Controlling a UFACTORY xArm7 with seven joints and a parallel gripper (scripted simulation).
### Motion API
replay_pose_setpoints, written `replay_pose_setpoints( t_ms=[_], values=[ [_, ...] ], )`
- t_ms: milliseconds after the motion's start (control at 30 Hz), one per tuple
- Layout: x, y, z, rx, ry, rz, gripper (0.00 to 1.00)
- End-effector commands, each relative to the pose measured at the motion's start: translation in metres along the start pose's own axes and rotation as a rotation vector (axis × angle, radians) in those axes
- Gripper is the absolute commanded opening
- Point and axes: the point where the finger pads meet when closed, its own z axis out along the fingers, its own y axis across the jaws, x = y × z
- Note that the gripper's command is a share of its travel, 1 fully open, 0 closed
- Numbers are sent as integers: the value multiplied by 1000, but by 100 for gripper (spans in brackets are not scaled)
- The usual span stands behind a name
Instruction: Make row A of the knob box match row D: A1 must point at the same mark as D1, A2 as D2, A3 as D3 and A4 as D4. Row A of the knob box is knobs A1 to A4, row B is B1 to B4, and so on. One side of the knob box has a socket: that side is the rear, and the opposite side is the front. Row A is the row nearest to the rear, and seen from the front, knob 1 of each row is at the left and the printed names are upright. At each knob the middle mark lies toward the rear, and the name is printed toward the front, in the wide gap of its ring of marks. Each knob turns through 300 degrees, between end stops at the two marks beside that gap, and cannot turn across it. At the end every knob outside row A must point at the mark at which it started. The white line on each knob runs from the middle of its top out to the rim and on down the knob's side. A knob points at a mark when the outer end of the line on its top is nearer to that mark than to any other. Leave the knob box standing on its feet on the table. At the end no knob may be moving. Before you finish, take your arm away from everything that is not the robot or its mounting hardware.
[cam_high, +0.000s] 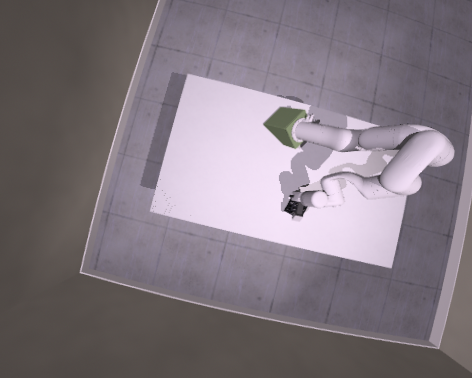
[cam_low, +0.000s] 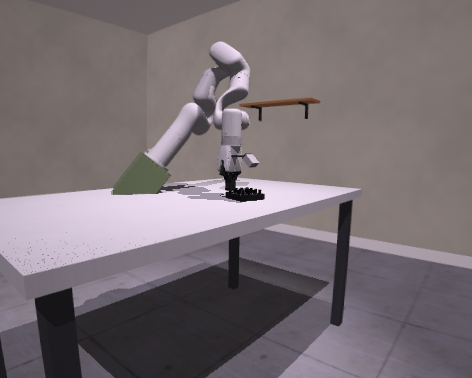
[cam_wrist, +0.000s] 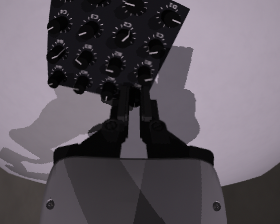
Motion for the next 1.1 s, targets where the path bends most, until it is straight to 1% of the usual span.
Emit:
replay_pose_setpoints(
  t_ms=[0,400,467,967,1067],
  values=[
    [1,0,-1,2,6,-70,8],
    [1,0,-1,1,6,-369,8],
    [1,0,-1,1,6,-369,8],
    [1,0,-1,0,6,-766,8],
    [1,0,-1,0,6,-791,8]
  ],
)
